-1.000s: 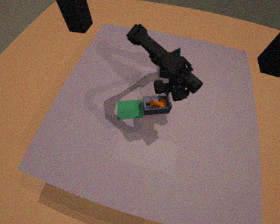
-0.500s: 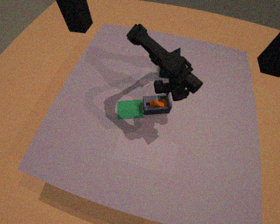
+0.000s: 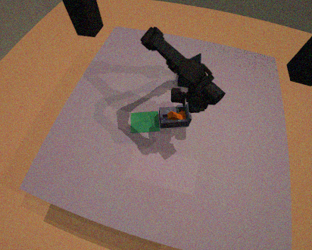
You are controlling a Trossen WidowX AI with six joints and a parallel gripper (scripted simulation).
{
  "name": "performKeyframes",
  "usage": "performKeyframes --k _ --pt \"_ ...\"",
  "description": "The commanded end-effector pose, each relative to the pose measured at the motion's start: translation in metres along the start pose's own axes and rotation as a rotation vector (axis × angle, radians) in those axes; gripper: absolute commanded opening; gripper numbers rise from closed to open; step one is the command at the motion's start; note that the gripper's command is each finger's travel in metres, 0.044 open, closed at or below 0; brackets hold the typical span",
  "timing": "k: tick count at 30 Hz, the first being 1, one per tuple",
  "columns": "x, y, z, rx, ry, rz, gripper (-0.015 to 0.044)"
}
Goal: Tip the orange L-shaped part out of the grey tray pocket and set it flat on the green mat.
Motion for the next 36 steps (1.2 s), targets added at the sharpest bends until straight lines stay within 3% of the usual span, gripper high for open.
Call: performKeyframes --k 1,12,28,36 --pt "-0.001 -0.006 -0.016 0.311 -0.001 -0.002 0.0280" --pt "-0.003 -0.020 -0.068 1.411 0.000 -0.002 0.0280" --pt "-0.002 -0.020 -0.068 1.428 0.000 -0.002 0.0280" --pt "0.027 -0.020 -0.069 1.429 0.000 -0.003 0.0280"
Point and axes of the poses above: the point midway between the two fingers, 35 mm back from their tips, its own x axis out along the fingers, its own z axis across the jaws, y = z × x, the point moved 1 cm from there along -x, back along the fingers
